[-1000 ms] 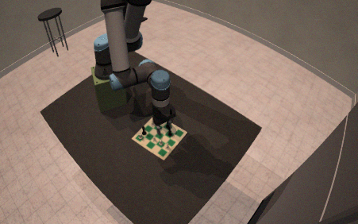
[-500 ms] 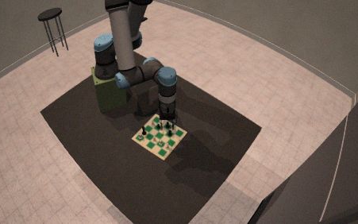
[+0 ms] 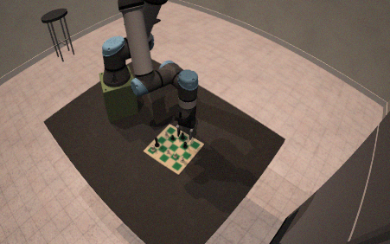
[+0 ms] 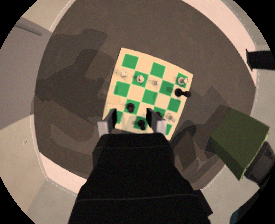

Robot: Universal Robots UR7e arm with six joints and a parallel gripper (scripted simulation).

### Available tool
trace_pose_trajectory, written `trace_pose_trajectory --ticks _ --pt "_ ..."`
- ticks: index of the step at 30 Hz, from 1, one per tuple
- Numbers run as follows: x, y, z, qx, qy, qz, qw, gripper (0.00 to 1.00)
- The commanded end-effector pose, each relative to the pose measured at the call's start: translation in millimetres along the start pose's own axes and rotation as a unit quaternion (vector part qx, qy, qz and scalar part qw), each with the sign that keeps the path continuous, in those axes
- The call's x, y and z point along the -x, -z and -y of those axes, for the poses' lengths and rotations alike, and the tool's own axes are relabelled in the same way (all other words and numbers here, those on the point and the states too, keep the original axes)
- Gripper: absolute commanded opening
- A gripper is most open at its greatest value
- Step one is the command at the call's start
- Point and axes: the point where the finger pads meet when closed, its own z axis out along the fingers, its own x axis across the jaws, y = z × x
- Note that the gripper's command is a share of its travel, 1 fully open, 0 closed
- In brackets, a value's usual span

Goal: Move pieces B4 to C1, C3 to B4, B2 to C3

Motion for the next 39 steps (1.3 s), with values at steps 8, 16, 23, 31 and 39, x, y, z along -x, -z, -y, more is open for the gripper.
trace_pose_trajectory --ticks 8,16,23,31,39 --pt "1.0 0.1 -7.0 -0.002 -0.055 -0.001 0.998 1.0" --pt "1.1 0.1 -7.3 -0.002 -0.058 -0.001 0.998 0.73" --pt "1.1 0.1 -7.3 -0.002 -0.058 -0.001 0.998 0.73" --pt "1.1 0.1 -7.3 -0.002 -0.058 -0.001 0.998 0.73" --pt "1.1 0.1 -7.3 -0.002 -0.058 -0.001 0.998 0.73"
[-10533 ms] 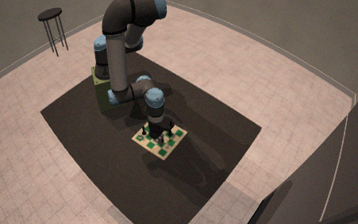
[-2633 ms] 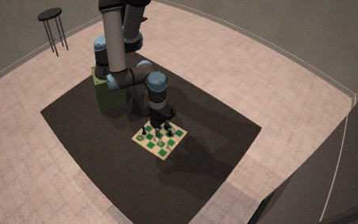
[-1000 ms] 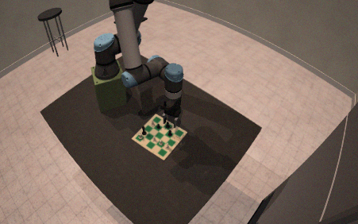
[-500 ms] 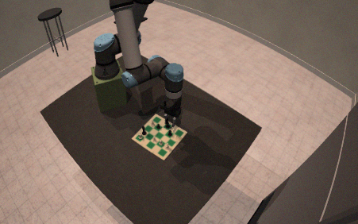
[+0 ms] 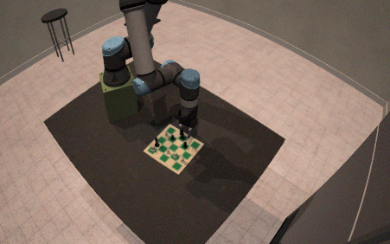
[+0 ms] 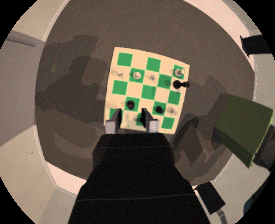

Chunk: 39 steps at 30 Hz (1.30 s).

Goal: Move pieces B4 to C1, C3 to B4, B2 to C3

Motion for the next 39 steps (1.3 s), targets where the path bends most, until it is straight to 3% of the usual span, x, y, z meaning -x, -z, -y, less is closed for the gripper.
trace_pose_trajectory --ticks 1,21,39 --pt "0.4 0.4 0.2 0.0 0.0 0.001 1.0 0.73" --pt "0.5 -2.0 0.2 0.0 0.0 0.001 1.0 0.73" --pt "0.6 -20.9 0.1 0.0 0.0 0.001 1.0 0.73"
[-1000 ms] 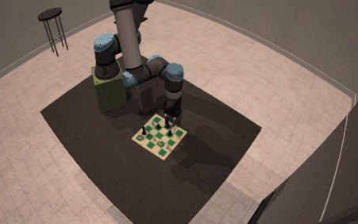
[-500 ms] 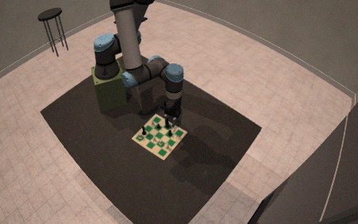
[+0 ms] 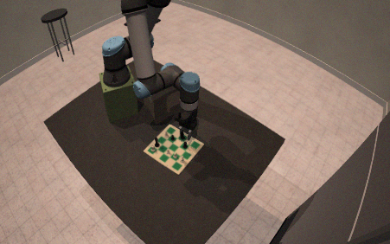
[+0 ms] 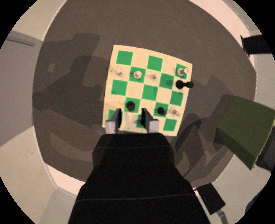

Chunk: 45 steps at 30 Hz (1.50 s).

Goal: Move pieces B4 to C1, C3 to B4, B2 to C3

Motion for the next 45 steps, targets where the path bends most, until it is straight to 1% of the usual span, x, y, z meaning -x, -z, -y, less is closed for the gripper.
trace_pose_trajectory --ticks 1,6,8,23,45 --pt "0.5 -7.3 0.1 0.0 0.0 0.001 1.0 0.73" --pt "0.5 -15.4 0.1 0.0 0.0 0.001 1.0 0.73" --pt "0.5 -15.4 0.1 0.0 0.0 0.001 1.0 0.73" --pt "0.6 -33.4 0.0 0.0 0.0 0.001 1.0 0.73" --pt "0.6 -36.4 0.0 0.0 0.0 0.001 1.0 0.73"
